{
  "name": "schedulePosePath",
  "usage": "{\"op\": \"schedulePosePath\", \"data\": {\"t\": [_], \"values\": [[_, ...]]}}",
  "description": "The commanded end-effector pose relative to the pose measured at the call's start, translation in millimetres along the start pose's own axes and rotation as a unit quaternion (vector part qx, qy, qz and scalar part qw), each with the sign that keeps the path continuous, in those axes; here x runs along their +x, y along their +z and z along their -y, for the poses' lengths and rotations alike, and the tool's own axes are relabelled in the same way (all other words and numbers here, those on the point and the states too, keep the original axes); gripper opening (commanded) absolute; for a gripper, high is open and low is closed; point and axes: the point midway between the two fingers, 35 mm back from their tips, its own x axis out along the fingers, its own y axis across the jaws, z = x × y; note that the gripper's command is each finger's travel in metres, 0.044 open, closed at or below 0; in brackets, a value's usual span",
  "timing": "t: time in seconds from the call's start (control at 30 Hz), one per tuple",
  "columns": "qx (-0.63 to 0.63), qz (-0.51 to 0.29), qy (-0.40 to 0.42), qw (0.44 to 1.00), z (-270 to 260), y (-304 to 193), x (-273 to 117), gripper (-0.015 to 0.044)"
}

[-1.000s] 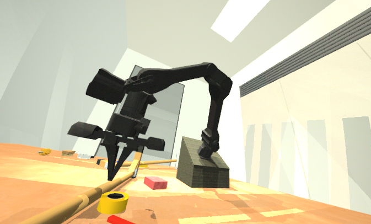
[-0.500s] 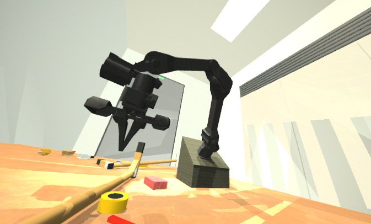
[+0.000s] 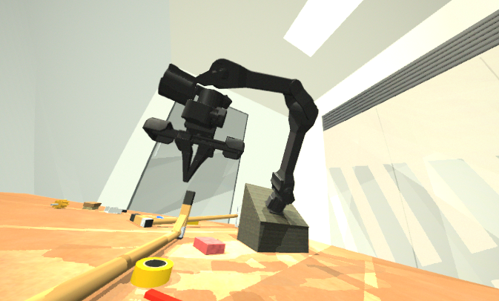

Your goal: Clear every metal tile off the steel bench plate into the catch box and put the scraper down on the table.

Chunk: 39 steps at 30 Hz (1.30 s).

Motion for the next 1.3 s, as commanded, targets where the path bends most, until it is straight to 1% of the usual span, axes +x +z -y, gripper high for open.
{"op": "schedulePosePath", "data": {"t": [0.0,0.1,0.3,1.27], "values": [[0.04,-0.001,-0.005,0.999,-13.4,-0.2,-16.8,0.0],[0.056,-0.002,-0.004,0.998,-18.6,-1.0,-21.9,0.0],[0.056,-0.003,-0.004,0.998,-17.4,-1.0,-17.8,0.0],[0.055,-0.005,-0.005,0.998,-8.0,-0.8,56.9,0.0]]}}
